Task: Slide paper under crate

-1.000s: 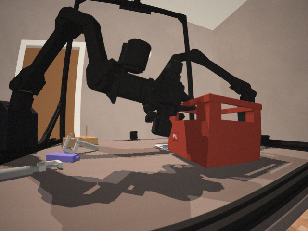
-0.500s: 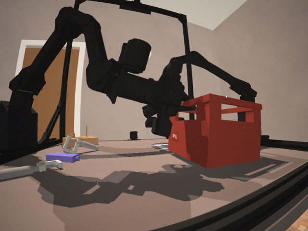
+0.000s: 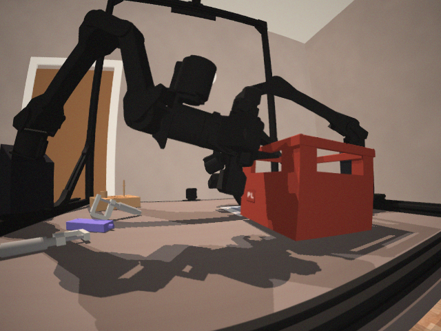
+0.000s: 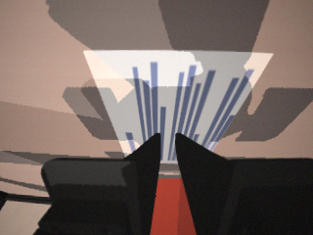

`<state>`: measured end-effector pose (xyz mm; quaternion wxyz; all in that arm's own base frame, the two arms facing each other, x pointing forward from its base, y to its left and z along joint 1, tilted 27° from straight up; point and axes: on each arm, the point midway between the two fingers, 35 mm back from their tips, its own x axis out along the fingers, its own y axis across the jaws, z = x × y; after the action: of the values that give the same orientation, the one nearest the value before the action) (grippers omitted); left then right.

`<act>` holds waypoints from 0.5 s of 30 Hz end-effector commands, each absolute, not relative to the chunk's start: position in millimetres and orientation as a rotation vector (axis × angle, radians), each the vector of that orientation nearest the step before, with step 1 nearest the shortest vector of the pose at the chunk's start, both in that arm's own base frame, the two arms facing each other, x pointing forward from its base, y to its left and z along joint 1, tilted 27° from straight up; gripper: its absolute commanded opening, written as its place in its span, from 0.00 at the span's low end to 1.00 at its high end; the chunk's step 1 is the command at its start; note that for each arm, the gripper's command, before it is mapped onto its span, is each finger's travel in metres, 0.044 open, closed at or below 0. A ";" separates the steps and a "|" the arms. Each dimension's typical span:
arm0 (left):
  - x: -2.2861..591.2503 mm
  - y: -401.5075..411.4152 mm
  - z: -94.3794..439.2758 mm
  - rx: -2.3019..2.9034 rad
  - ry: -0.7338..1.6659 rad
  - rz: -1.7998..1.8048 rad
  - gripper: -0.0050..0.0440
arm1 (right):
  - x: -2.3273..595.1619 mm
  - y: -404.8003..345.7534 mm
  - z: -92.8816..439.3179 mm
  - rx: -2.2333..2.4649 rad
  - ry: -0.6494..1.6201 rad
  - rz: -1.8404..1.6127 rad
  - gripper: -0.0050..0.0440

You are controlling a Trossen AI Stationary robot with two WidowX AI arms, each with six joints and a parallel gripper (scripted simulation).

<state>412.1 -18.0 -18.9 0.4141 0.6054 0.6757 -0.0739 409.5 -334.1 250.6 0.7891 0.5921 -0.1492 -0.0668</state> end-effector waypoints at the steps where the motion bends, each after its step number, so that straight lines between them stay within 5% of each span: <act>1: 411.4 -16.5 -23.5 1.531 1.707 -0.193 0.22 | 406.8 -327.7 271.5 1.256 -0.346 -0.105 0.10; 15: 414.3 -12.7 -32.6 1.531 1.707 -0.193 0.22 | 406.8 -327.7 271.5 1.256 -0.346 -0.105 0.10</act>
<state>414.5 -15.1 -26.5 0.4142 0.6057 0.6754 -0.0739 409.5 -334.0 250.6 0.7891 0.5921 -0.1492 -0.0668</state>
